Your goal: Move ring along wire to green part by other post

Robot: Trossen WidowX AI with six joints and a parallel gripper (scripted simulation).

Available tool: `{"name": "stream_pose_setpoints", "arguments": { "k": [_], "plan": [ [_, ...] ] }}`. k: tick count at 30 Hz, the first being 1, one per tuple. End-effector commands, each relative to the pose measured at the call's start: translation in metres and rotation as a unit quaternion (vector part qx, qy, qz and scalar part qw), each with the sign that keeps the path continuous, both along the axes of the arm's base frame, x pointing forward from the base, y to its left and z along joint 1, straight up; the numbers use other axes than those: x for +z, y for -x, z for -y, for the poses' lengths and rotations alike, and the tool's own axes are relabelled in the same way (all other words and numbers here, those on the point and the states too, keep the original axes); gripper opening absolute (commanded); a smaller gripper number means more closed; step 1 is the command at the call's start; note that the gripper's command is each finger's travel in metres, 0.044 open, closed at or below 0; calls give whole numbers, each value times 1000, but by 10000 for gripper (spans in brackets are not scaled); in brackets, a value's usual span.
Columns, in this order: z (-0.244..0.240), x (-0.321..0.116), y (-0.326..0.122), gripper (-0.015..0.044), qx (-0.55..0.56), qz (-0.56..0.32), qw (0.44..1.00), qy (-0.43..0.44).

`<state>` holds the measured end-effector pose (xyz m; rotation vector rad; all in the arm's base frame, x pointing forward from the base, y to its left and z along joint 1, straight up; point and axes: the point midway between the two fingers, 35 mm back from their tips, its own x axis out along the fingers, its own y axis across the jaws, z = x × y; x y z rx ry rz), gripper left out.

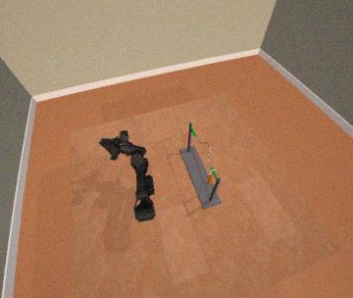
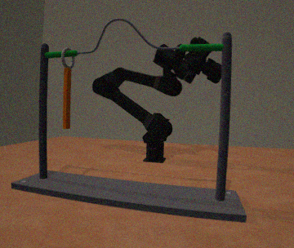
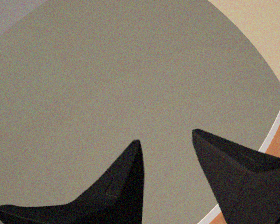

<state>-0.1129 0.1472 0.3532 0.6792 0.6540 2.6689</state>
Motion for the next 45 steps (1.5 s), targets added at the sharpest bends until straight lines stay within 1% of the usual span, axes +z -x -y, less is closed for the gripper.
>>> {"name": "stream_pose_setpoints", "arguments": {
  "k": [1,12,22,33,45],
  "plan": [
    [-25,-12,-23,160,-82,11,997,-2],
    [-64,-39,-97,160,-278,51,959,-5],
    [-70,-67,-173,160,-441,92,893,6],
    [-43,-99,-252,160,-599,138,788,37],
    [18,-136,-317,160,-734,182,648,88]
  ]
}}
